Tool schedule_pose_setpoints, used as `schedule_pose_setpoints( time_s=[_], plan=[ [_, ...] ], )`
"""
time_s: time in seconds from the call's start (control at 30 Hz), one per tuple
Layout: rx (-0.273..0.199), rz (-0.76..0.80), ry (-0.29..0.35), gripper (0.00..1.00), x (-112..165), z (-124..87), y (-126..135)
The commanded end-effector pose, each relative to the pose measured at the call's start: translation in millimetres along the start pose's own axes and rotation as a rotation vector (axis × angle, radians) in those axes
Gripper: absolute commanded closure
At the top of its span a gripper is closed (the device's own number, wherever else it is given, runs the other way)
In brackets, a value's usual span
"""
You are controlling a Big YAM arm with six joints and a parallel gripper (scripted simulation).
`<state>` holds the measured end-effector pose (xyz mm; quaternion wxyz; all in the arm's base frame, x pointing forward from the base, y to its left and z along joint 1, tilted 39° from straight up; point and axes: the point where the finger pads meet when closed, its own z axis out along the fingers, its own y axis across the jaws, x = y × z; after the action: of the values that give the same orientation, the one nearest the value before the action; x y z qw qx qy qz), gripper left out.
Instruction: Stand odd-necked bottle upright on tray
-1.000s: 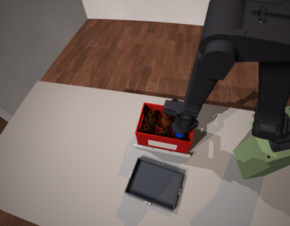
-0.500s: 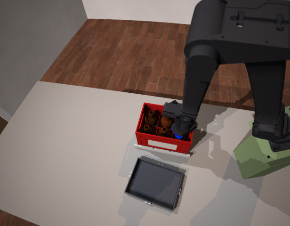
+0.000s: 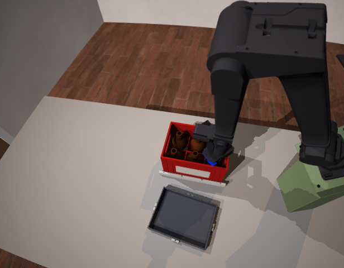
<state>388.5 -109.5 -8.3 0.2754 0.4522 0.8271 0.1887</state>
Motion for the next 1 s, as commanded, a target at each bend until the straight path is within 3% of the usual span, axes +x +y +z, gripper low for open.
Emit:
schedule_pose_setpoints(
  time_s=[0.0,0.97],
  plan=[
    [-0.005,0.005,0.001,0.39,-0.1,5.4,4.0],
    [-0.005,0.006,-0.001,0.39,-0.9,5.2,4.2]
  ],
)
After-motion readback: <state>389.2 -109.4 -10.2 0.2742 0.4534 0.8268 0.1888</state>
